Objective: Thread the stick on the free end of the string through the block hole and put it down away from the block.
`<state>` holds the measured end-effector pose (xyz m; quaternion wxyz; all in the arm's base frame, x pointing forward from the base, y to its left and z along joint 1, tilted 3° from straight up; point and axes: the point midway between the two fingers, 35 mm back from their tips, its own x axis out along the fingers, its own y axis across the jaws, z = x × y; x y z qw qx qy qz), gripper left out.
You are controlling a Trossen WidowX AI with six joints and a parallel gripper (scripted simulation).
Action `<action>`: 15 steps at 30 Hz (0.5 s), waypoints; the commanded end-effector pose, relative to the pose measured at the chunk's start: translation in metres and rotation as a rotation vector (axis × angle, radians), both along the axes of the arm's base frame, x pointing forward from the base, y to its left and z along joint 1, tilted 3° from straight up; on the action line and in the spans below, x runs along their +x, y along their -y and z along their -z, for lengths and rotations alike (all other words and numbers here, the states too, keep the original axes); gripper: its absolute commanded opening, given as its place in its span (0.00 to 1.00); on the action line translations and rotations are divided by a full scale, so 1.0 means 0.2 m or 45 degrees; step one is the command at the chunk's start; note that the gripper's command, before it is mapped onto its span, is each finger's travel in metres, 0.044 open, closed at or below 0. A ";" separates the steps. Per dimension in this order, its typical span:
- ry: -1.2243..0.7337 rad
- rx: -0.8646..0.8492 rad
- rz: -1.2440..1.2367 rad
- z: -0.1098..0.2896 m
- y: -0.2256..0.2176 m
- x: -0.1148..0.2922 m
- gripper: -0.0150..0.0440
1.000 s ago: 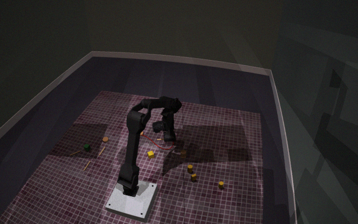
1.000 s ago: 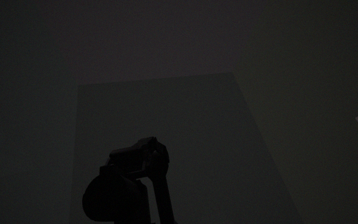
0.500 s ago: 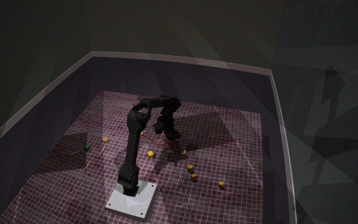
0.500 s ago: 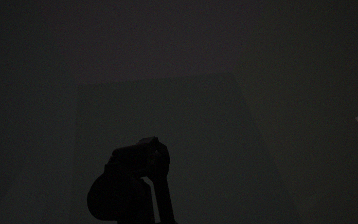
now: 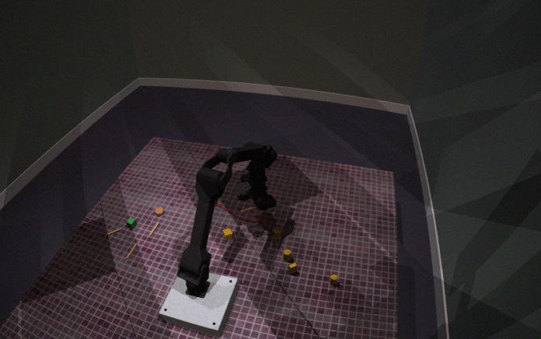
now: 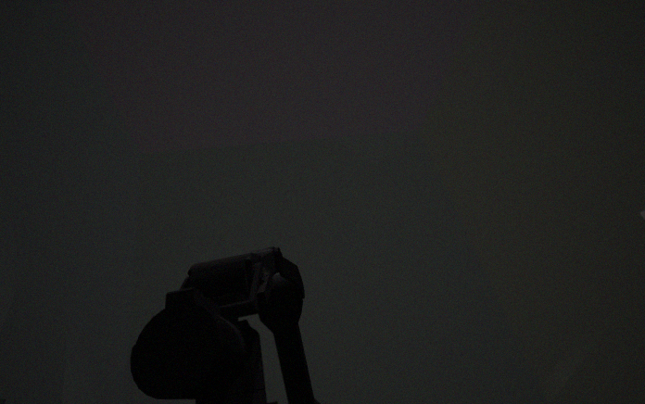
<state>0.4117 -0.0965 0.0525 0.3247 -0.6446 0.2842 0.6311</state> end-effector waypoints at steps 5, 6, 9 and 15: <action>0.010 -0.007 -0.004 -0.01 0.05 0.04 0.25; 0.010 -0.007 -0.004 -0.01 0.05 0.05 0.25; 0.010 -0.007 -0.004 -0.01 0.07 0.06 0.25; 0.011 -0.008 -0.004 -0.01 0.10 0.09 0.25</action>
